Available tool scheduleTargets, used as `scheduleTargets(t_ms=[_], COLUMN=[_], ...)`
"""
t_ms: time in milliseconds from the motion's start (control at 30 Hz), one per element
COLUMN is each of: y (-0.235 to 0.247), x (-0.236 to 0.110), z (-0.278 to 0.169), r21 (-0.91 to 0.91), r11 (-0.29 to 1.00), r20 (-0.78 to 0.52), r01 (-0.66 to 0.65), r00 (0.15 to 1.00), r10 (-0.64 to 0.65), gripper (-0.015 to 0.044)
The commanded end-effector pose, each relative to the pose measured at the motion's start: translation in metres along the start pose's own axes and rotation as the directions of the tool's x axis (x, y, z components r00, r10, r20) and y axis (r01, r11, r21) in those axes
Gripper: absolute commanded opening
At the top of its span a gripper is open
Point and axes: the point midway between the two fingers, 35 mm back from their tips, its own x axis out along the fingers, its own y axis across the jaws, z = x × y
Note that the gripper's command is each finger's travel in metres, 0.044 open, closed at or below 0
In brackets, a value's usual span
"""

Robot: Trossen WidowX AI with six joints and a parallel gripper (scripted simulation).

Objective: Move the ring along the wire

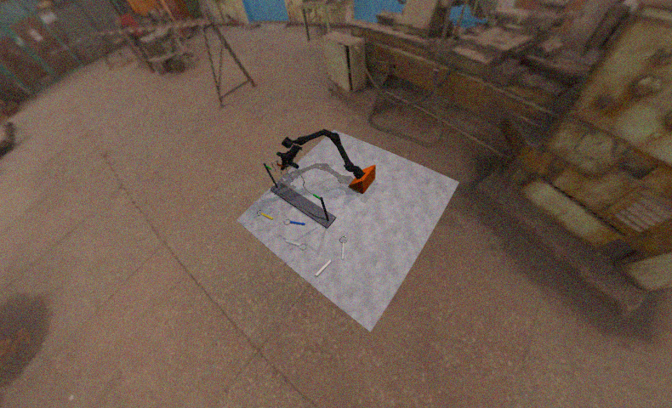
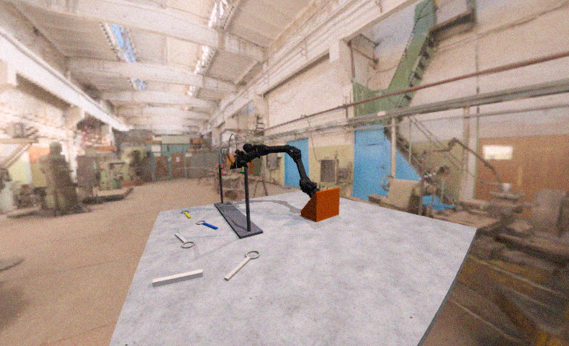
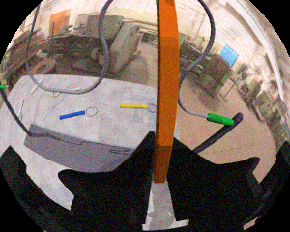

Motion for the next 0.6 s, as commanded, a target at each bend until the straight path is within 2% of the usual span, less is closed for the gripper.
scheduleTargets(t_ms=[0, 567], y=[-0.006, -0.03], x=[0.0, -0.004], z=[0.0, 0.006], r21=[-0.086, -0.42], r11=[0.995, 0.877], r20=[-0.001, 0.051], r01=[0.047, 0.233], r00=[0.999, 0.971], r10=[-0.047, -0.234], gripper=[-0.015, -0.015])
